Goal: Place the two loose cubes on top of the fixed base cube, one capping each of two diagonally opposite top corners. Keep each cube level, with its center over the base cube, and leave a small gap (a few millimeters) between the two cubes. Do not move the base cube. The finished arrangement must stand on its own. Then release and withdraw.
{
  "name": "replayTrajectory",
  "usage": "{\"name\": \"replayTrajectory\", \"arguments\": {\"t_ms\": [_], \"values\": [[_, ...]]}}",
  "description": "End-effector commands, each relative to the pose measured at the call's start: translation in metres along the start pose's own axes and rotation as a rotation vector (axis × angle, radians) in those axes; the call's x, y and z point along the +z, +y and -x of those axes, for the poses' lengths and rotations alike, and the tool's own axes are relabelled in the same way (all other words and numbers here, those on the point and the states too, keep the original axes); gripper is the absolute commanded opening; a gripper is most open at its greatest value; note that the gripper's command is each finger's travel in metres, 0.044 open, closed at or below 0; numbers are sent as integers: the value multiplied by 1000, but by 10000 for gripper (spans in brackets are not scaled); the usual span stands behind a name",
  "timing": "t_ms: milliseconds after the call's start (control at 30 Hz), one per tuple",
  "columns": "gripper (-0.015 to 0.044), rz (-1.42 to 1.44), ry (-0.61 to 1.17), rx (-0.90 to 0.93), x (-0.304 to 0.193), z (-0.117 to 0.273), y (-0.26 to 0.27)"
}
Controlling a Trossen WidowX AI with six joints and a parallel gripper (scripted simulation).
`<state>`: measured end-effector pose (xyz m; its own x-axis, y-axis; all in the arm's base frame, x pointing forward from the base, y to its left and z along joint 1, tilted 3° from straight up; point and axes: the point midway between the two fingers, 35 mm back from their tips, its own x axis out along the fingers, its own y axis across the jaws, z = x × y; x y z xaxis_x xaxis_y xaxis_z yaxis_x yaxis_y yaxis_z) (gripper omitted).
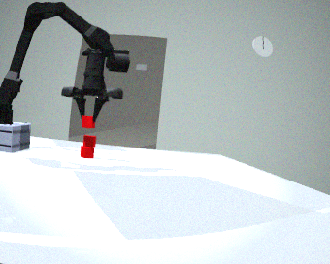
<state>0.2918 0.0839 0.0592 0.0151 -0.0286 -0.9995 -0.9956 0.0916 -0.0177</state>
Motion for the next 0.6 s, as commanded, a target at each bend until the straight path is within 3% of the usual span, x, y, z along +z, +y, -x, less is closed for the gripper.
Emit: {"name": "replayTrajectory", "arguments": {"t_ms": [0, 567], "values": [[105, 16, 18, 9, -1, -13, 3], [105, 17, 19, 9, -1, -33, 4]]}}
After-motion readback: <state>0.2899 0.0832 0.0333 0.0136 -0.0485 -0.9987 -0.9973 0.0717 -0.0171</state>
